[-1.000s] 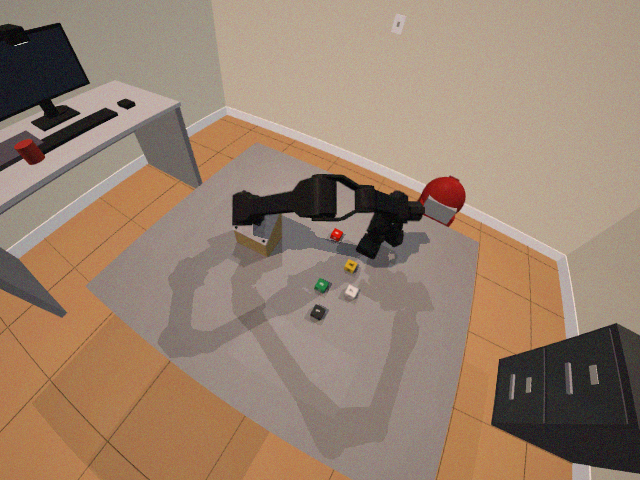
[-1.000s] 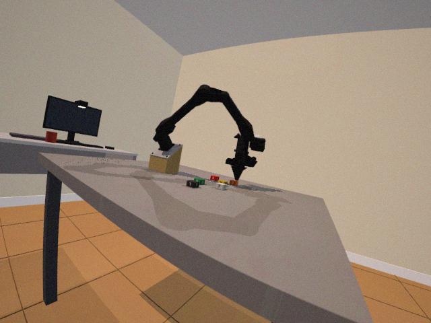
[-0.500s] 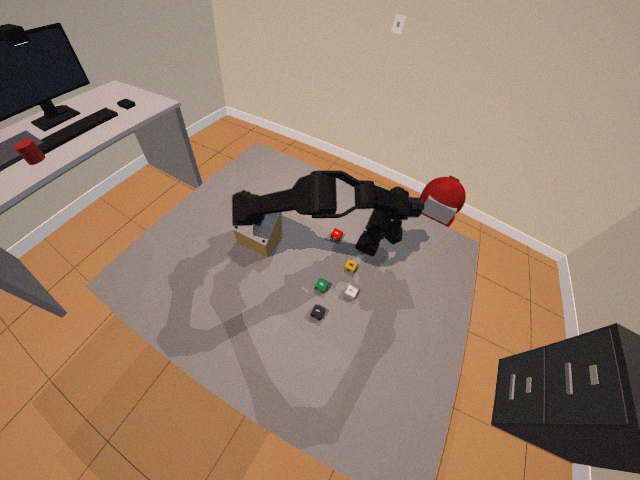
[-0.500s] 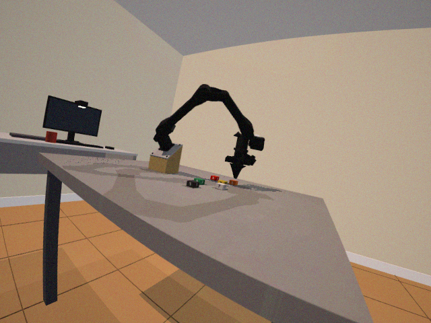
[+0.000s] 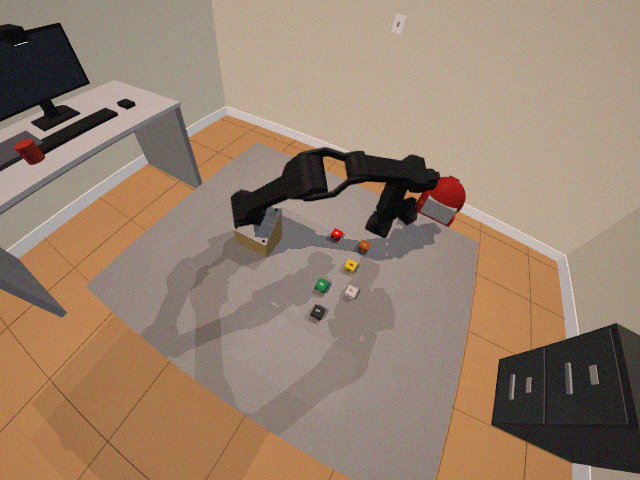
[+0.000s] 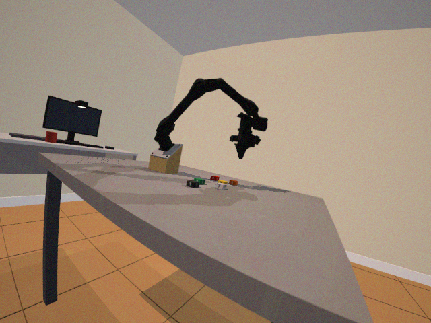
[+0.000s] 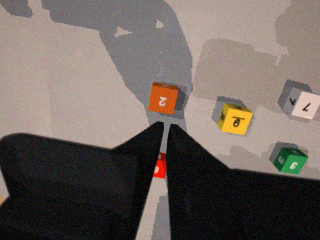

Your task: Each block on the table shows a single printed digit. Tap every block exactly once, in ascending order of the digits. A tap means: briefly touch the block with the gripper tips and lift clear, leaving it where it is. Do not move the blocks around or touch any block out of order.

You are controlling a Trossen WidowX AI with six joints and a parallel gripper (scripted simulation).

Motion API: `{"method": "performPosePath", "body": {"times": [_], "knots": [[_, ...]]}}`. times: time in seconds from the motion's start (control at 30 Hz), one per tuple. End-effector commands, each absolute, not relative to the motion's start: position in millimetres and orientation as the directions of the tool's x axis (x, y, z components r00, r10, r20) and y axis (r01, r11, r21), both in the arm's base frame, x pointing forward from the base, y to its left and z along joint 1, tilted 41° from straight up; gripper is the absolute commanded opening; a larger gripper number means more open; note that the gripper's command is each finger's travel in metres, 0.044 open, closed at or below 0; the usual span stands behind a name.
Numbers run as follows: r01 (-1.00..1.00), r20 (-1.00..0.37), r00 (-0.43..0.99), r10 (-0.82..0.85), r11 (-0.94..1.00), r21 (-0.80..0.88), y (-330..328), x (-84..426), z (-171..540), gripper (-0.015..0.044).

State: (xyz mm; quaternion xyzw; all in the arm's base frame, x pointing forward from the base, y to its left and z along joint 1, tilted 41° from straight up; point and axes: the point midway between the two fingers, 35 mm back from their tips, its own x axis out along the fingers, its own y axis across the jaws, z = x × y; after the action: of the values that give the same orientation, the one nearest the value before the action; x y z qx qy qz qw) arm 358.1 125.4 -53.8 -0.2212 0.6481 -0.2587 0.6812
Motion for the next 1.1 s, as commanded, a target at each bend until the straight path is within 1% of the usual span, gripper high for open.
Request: {"method": "performPosePath", "body": {"times": [0.0,0.23,0.53,0.77,0.97,1.07], "knots": [[0.071,-0.767,0.005,-0.642,0.765,-0.640,111,354,-38,0.0020],[0.068,-0.768,0.004,-0.641,0.766,-0.639,44,326,27,0.0020],[0.067,-0.759,-0.001,-0.651,0.757,-0.650,-28,262,74,0.0020],[0.066,-0.759,-0.001,-0.651,0.758,-0.649,-30,260,73,0.0020],[0.061,-0.763,-0.001,-0.646,0.762,-0.645,-72,262,23,0.0020],[0.067,-0.756,-0.001,-0.654,0.755,-0.653,-83,260,13,0.0020]]}}
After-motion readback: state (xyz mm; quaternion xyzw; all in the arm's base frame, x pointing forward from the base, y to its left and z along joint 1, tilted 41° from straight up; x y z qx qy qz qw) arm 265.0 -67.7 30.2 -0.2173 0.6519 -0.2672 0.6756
